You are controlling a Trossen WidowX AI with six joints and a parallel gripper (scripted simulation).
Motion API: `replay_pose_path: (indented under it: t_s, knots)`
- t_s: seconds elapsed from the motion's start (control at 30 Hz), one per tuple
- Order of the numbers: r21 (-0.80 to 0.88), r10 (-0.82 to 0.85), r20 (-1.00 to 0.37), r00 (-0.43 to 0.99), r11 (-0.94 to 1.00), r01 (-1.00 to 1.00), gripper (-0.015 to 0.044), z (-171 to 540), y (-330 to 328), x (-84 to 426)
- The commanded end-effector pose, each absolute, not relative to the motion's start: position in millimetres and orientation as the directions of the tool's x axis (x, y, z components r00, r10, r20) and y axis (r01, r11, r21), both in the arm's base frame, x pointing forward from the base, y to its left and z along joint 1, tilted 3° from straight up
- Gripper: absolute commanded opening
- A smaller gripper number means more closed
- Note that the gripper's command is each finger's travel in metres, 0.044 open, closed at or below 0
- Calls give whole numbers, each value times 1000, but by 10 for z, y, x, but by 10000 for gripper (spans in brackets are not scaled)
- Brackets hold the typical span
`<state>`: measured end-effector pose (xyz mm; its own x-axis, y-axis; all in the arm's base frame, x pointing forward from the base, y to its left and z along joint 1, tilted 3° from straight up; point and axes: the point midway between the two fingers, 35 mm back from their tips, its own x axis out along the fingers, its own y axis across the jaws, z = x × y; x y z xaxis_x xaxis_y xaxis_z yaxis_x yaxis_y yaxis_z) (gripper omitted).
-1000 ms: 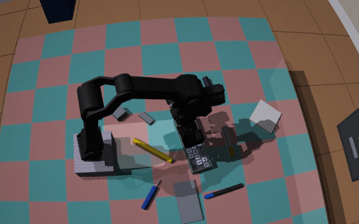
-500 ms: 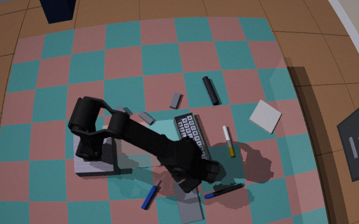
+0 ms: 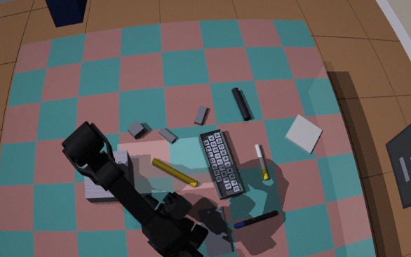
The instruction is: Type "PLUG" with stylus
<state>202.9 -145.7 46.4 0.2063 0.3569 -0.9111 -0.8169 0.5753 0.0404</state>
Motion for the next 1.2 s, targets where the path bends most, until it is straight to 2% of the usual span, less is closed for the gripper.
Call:
replay_pose_path:
  t_s: [0.0, 1.17]
  knots:
    - [-54, 363, -887, 284, 531, -846, 150, 472, -1556, 1860]
    - [-54, 363, -887, 284, 531, -846, 150, 254, -1572, 1871]
